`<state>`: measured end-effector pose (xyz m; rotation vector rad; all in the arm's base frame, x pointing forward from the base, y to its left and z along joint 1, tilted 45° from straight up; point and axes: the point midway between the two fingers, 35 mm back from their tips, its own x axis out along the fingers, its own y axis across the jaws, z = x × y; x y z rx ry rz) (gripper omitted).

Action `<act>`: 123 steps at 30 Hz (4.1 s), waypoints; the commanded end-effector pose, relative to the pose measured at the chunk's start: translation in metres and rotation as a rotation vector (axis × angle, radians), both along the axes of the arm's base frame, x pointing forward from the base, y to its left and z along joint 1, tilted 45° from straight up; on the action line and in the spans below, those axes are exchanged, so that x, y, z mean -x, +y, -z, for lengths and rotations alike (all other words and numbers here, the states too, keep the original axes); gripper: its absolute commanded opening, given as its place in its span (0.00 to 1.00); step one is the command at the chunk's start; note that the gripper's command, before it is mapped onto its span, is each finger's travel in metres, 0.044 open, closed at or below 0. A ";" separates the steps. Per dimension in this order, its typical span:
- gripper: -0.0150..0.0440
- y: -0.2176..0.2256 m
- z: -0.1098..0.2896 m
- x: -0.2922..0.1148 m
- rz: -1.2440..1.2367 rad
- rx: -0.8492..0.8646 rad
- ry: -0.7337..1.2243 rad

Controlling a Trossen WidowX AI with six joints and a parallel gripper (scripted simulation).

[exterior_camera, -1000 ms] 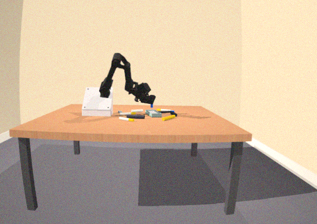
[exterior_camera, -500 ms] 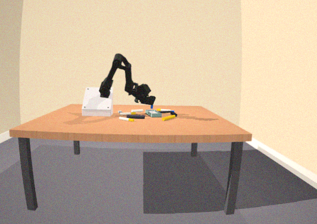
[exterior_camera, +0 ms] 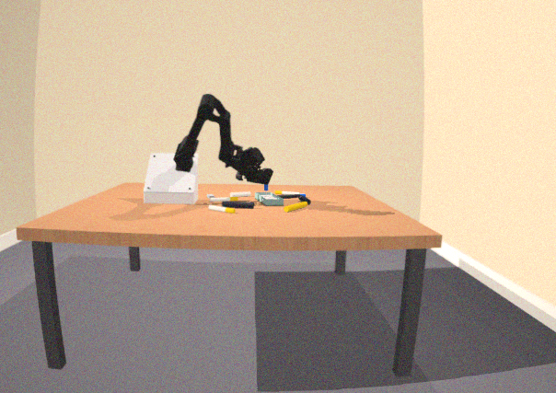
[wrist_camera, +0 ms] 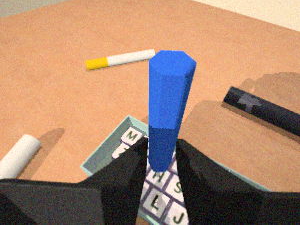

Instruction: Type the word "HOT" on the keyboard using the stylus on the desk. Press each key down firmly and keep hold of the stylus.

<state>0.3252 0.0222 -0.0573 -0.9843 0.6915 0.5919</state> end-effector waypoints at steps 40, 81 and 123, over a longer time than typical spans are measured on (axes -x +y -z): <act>0.25 0.037 0.005 -0.010 0.000 -0.002 -0.007; 0.39 0.023 0.020 -0.013 0.000 -0.001 -0.005; 0.25 0.037 -0.012 -0.017 -0.003 -0.001 -0.002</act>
